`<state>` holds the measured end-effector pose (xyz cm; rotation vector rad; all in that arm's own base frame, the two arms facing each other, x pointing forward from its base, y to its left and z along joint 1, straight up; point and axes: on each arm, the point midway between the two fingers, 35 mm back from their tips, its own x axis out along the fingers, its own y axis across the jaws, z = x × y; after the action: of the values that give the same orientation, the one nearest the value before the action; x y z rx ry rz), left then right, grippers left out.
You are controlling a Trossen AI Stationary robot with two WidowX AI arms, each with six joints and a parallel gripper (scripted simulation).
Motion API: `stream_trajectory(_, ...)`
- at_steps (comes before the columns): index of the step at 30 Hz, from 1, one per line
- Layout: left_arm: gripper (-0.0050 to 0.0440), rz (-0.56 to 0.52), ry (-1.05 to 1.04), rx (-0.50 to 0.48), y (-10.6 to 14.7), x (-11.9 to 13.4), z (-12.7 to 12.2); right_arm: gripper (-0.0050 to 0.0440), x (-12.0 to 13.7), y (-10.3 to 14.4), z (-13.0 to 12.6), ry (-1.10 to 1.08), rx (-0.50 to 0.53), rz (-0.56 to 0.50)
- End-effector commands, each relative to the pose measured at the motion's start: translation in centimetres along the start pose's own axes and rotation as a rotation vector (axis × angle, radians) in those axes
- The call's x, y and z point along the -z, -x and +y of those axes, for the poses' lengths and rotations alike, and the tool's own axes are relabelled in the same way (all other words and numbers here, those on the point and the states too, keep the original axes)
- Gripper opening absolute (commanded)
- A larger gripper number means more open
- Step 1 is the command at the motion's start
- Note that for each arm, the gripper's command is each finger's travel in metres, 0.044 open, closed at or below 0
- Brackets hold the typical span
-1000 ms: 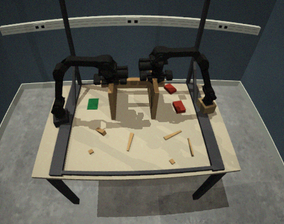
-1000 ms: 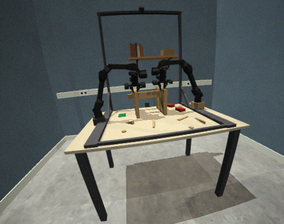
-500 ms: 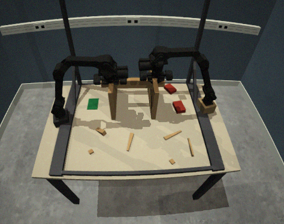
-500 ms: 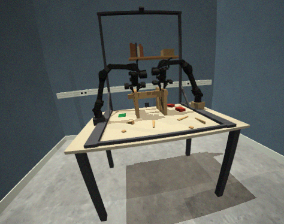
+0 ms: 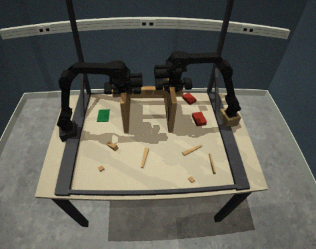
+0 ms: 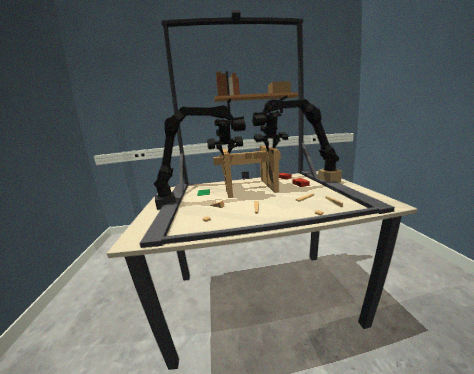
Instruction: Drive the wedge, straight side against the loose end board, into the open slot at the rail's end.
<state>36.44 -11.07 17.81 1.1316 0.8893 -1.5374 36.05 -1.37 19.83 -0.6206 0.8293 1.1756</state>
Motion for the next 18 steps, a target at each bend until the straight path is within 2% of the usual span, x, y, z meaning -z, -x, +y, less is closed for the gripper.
stream_trajectory(1, -0.0050, -0.002, -0.009, -0.013, 0.3, -0.2, 0.1, -0.0050, 0.0, 1.1, -1.6, 0.034, 0.072, 0.004)
stream_trajectory(12, -0.0050, -0.001, -0.003, -0.014, 0.3, -0.1, 0.1, -0.0050, 0.1, 1.3, -2.5, 0.042, 0.095, 0.006)
stream_trajectory(13, 0.0188, -0.001, -0.001, -0.015, 0.3, -0.1, 0.1, -0.0050, -0.5, 0.8, -0.1, 0.024, 0.032, -0.002)
stream_trajectory(18, 0.0188, -0.002, -0.001, -0.014, 0.3, -0.1, 0.1, -0.0050, -0.4, 0.7, -0.1, 0.019, 0.029, -0.002)
